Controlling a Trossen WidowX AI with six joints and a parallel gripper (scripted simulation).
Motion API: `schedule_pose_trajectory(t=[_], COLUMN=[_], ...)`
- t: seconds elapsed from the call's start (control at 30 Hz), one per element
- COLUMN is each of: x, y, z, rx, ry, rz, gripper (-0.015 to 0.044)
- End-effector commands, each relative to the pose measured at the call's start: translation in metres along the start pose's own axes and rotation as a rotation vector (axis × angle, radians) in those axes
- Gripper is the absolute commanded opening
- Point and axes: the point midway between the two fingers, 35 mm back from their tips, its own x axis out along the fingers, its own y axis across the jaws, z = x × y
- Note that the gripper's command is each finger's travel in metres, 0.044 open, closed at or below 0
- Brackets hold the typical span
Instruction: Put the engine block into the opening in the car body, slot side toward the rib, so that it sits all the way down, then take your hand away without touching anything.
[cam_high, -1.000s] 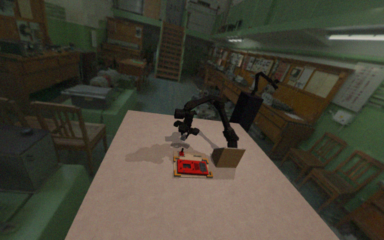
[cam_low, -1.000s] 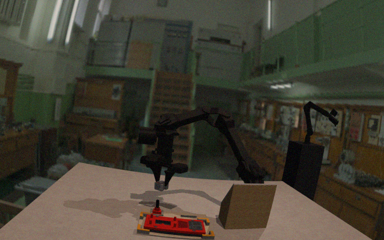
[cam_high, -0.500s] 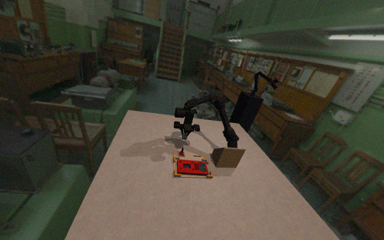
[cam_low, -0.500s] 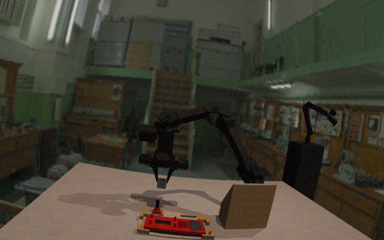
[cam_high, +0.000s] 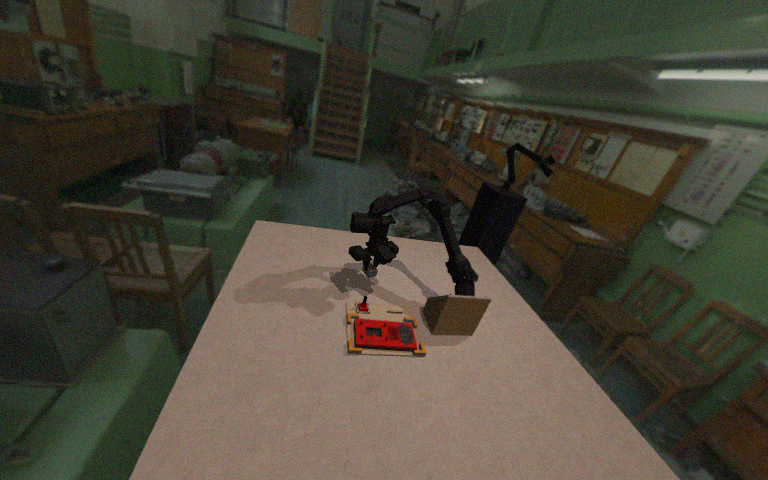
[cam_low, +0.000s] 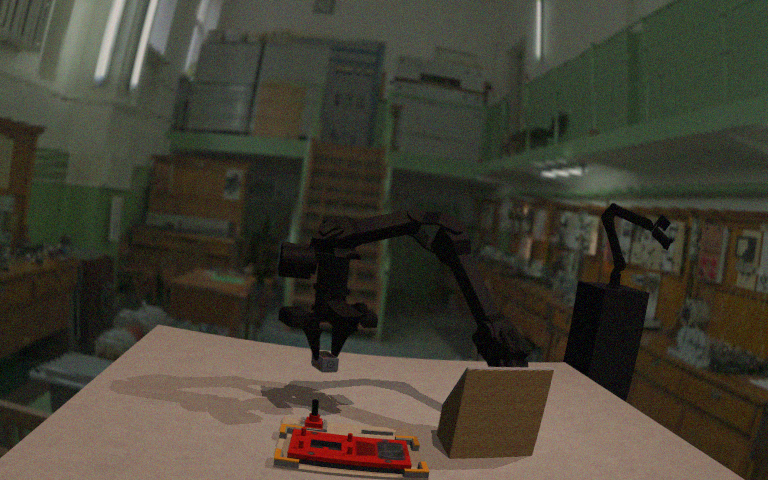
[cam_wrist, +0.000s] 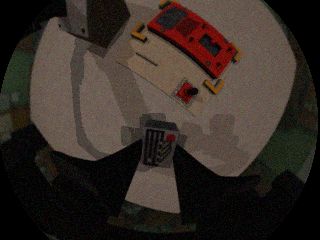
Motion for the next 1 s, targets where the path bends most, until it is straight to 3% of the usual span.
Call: schedule_pose_trajectory(t=[0.0,0.97], x=[-0.004,-0.023], y=[0.000,0.003], z=[0.000,0.000], rx=[-0.114,-1.070], ry=[-0.002,0.002], rz=[-0.004,-0.001], gripper=[0.0000,0.0000])
